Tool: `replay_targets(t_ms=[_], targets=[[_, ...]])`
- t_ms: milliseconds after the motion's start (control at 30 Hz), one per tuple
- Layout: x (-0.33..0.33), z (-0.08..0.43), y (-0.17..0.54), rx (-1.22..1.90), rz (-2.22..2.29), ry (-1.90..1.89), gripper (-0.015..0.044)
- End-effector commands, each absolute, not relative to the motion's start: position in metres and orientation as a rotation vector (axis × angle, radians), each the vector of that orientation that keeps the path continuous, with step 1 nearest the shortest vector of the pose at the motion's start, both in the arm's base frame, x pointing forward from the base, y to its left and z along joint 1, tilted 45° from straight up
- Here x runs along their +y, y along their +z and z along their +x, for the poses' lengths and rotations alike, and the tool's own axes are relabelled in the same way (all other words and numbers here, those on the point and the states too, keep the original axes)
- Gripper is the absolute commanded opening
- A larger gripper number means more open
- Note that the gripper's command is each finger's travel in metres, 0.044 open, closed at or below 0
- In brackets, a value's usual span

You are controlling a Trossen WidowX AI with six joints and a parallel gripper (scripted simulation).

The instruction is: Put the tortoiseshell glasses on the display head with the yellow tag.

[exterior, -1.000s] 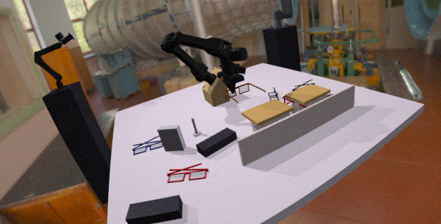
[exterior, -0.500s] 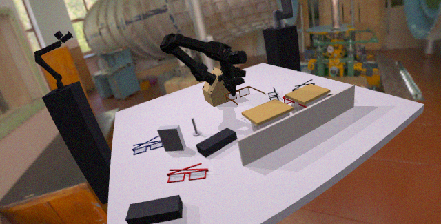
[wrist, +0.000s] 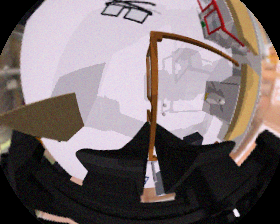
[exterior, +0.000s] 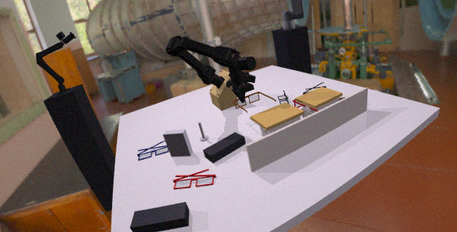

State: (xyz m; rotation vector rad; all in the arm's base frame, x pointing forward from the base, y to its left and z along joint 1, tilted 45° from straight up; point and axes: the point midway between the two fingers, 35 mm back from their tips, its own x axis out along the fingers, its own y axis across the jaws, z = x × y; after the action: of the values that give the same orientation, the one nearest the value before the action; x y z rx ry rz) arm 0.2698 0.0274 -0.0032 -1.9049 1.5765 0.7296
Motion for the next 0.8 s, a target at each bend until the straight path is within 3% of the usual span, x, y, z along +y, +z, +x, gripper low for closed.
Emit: replay_targets(t_ms=[0, 767], targets=[[0.024, 0.269, -0.007, 1.585, -1.918, 0.727, 0.0000], [0.014, 0.270, -0.019, 1.587, -1.922, 0.724, 0.0000]])
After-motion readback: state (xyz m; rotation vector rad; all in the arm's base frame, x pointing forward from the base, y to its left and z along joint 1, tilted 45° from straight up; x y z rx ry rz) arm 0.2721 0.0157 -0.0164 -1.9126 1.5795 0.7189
